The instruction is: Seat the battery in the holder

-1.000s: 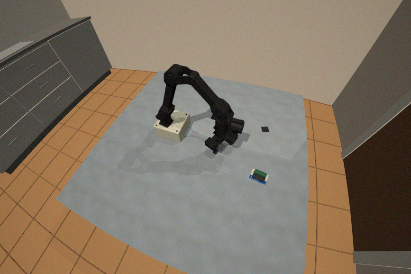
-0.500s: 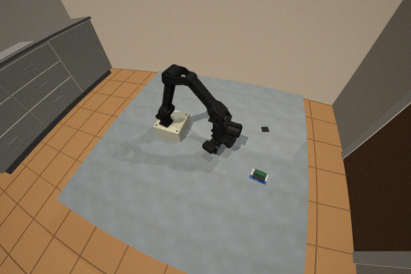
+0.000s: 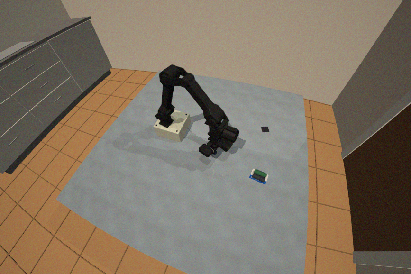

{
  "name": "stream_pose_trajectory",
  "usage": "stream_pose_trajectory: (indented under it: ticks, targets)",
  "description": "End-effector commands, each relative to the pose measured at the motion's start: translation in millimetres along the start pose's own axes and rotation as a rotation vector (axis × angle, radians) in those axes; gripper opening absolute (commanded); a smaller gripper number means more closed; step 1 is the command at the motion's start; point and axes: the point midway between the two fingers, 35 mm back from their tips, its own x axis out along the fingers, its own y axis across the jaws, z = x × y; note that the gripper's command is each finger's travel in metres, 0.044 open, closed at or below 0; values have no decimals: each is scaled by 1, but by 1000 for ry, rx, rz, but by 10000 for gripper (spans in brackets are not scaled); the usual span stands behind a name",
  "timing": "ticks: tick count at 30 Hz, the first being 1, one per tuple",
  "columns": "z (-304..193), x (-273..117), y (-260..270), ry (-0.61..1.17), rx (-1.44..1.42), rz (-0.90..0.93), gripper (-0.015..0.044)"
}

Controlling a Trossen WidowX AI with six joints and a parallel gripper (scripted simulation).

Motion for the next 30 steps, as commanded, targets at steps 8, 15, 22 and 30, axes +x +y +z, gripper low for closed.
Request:
stream_pose_trajectory:
  ticks: [8,15,22,30]
  targets:
    - [-5,2,-18,9,-3,-1,0]
    - [0,-38,-18,5,-1,-2,0]
    - [-4,-78,-19,9,-3,-1,0]
    - [-3,-77,-20,0,2,-4,0]
